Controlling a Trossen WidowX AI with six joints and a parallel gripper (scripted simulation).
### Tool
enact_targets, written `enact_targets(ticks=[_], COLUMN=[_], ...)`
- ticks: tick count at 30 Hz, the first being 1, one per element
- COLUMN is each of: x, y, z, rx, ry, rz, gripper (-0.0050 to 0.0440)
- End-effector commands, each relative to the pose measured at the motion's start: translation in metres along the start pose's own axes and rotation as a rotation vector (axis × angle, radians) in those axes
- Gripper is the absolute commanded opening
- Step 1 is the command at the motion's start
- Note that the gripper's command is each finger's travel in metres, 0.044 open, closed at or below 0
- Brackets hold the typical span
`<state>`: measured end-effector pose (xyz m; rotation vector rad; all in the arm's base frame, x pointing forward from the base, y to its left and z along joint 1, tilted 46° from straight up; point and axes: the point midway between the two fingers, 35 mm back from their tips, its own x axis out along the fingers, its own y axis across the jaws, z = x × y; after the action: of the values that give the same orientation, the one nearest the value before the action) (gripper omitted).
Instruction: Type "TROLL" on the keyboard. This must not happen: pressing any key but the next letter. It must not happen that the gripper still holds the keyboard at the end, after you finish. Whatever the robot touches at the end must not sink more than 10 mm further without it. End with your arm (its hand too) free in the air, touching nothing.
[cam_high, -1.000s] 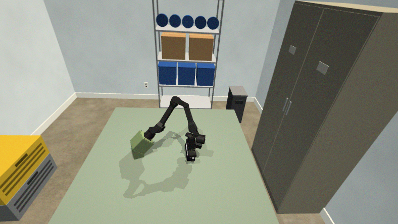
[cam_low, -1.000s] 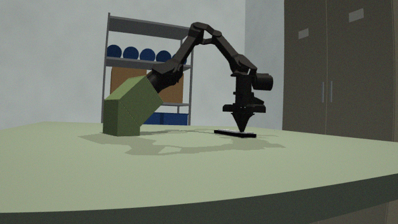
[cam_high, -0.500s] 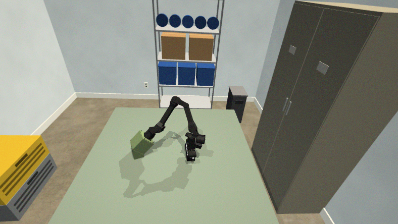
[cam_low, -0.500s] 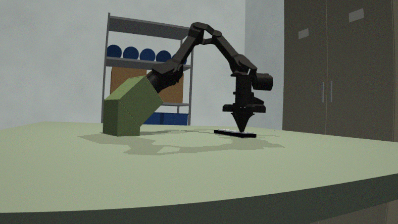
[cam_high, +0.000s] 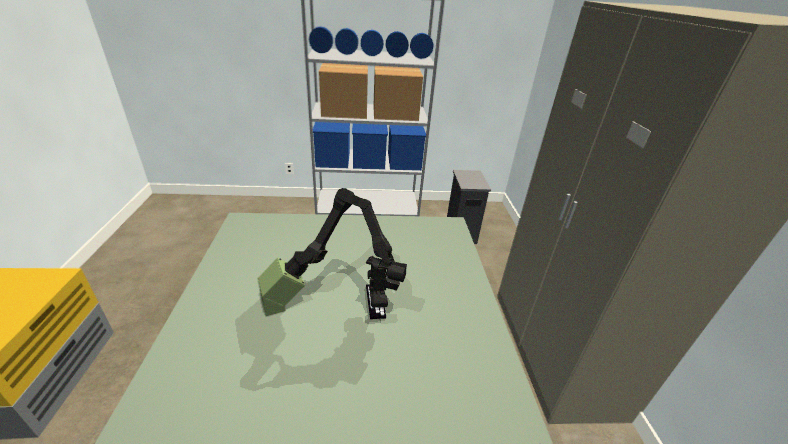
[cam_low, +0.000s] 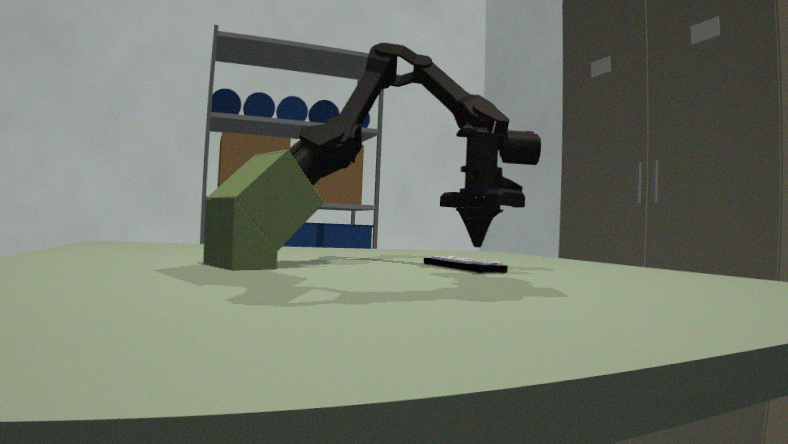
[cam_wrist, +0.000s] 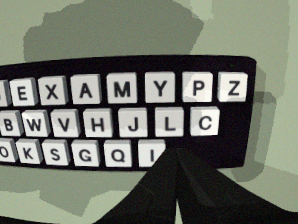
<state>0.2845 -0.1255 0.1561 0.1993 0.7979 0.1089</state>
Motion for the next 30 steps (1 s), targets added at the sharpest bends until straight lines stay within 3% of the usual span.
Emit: enact_targets(ticks=[1,9,18,30], x=[-0.005,-0.002,0.001,0.001], y=[0.001,0.002,0.085,0.086], z=[0.004,0.001,-0.025,-0.025], rx=[-0.009,-0.003,-0.01,-0.009], ry=[-0.014,-0.004,-0.014,-0.014], rz=[-0.002,-0.003,-0.002,-0.002], gripper=[0.0,0.0,0.0,0.0])
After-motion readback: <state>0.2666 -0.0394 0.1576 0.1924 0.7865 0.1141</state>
